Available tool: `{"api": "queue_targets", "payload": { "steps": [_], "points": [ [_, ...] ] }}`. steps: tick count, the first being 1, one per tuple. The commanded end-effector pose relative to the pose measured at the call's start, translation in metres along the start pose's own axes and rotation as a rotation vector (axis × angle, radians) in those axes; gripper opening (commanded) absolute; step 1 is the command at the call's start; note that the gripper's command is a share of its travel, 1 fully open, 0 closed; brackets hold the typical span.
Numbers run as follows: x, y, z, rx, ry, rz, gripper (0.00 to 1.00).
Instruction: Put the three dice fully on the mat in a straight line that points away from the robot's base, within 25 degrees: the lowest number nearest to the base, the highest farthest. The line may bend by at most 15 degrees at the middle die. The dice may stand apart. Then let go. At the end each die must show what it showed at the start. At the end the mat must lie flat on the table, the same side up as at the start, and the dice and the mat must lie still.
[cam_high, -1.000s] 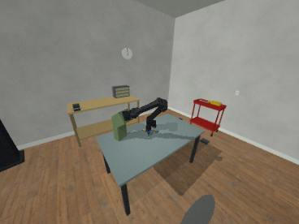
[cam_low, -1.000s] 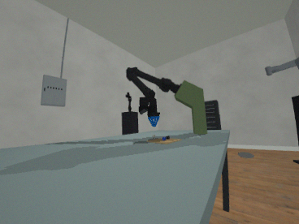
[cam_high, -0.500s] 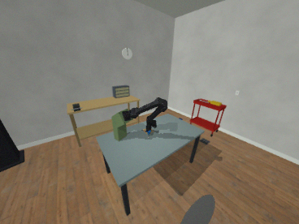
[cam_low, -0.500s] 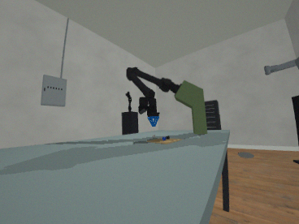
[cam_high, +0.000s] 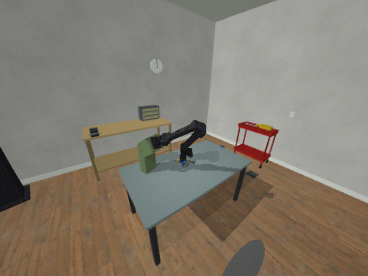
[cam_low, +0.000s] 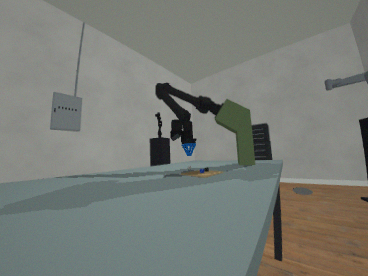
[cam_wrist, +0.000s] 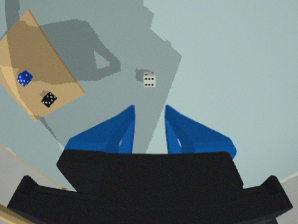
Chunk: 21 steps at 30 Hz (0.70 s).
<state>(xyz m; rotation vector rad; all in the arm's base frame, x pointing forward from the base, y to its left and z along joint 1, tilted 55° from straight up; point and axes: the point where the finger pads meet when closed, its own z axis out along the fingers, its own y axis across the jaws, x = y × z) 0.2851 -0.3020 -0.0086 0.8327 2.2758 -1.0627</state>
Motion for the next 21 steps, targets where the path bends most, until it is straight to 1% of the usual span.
{"api": "queue_targets", "payload": {
  "steps": [1, 6, 10, 19, 20, 21],
  "points": [
    [-0.005, 0.006, -0.003, -0.009, -0.018, 0.004, 0.3],
    [-0.005, 0.005, 0.0, -0.006, -0.016, 0.006, 0.3],
    [-0.002, -0.001, 0.006, 0.004, -0.006, 0.007, 0.3],
    [-0.002, -0.001, 0.012, 0.003, -0.003, 0.001, 0.3],
    [-0.009, -0.005, 0.01, 0.006, -0.019, 0.013, 0.3],
    [-0.002, -0.002, 0.014, 0.003, -0.004, 0.002, 0.3]
  ]
}}
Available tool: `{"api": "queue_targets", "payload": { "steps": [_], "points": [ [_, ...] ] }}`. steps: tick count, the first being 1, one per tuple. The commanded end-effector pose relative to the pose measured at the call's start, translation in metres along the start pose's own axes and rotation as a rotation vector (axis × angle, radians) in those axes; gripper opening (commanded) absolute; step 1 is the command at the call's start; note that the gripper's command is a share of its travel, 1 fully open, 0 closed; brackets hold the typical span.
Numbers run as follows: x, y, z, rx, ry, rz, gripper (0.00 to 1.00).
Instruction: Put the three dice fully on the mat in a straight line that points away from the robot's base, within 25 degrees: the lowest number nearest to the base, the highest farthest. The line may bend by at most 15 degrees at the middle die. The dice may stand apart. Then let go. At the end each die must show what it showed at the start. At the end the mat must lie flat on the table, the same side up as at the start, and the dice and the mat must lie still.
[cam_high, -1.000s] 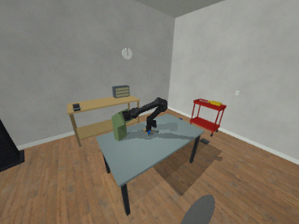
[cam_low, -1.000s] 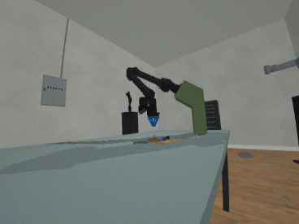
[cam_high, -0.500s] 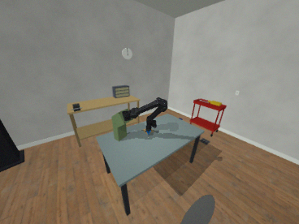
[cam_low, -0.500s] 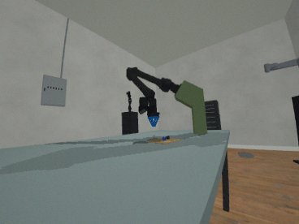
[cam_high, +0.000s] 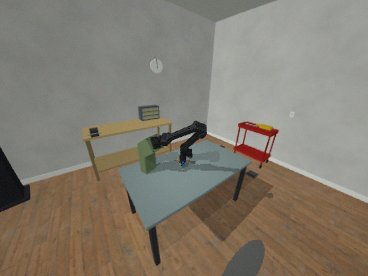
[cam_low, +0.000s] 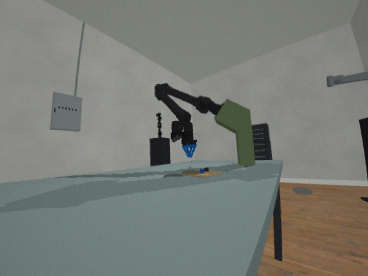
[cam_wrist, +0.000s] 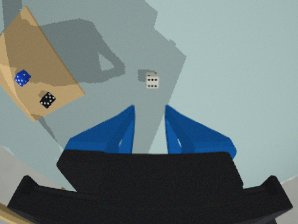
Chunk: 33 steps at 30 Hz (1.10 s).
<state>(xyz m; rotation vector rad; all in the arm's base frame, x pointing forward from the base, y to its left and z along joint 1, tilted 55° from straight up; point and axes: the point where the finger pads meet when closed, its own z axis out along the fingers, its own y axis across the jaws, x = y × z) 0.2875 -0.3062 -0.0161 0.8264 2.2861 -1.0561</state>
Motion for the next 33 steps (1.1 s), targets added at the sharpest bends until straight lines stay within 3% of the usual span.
{"api": "queue_targets", "payload": {
  "steps": [1, 33],
  "points": [
    [-0.004, -0.005, 0.007, 0.009, -0.007, 0.007, 0.3],
    [-0.008, -0.008, 0.044, 0.013, -0.017, 0.014, 0.3]
  ]
}}
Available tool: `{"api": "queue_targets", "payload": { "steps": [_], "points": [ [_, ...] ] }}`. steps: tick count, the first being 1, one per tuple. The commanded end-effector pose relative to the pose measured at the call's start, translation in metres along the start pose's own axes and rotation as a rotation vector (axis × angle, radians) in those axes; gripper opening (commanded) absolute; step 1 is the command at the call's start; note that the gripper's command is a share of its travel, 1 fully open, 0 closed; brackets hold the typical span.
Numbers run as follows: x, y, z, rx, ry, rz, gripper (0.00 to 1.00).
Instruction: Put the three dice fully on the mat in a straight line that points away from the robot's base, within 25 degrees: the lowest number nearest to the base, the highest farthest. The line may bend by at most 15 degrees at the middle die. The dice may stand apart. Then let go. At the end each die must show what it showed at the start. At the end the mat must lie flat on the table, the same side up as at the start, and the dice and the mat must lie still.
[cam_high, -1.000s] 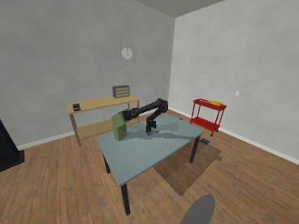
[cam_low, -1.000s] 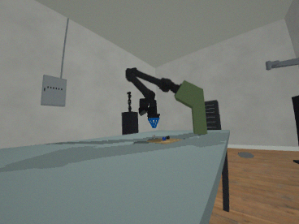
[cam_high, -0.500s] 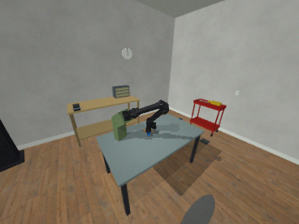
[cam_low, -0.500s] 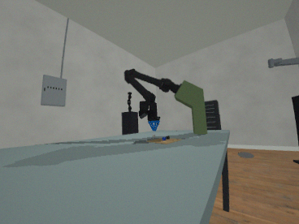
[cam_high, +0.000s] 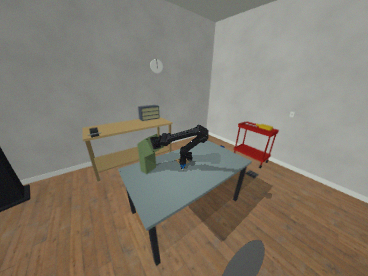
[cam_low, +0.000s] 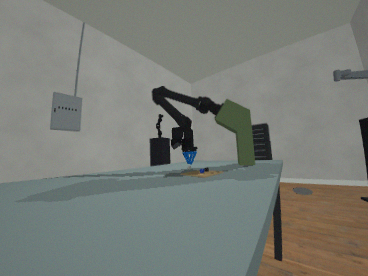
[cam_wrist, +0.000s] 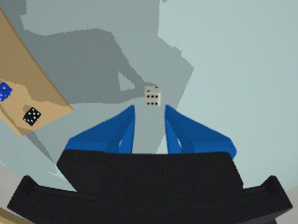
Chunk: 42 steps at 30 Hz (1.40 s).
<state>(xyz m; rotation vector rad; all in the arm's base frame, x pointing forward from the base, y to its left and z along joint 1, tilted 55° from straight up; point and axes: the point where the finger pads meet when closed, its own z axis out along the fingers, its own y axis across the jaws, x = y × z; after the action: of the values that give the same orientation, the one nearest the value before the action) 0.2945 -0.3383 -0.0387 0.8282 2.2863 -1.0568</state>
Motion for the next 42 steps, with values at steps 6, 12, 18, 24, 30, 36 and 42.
{"api": "queue_targets", "payload": {
  "steps": [6, 12, 18, 24, 30, 36, 42],
  "points": [
    [-0.0067, -0.0068, 0.0065, 0.012, -0.016, 0.014, 0.3],
    [-0.0071, -0.007, 0.0066, 0.012, -0.017, 0.016, 0.3],
    [-0.007, -0.007, 0.0066, 0.012, -0.016, 0.015, 0.3],
    [-0.007, -0.007, 0.0066, 0.012, -0.016, 0.015, 0.3],
    [-0.007, -0.007, 0.0066, 0.012, -0.016, 0.015, 0.3],
    [-0.007, -0.007, 0.0066, 0.012, -0.016, 0.015, 0.3],
    [-0.007, -0.007, 0.0066, 0.012, -0.016, 0.015, 0.3]
  ]
}}
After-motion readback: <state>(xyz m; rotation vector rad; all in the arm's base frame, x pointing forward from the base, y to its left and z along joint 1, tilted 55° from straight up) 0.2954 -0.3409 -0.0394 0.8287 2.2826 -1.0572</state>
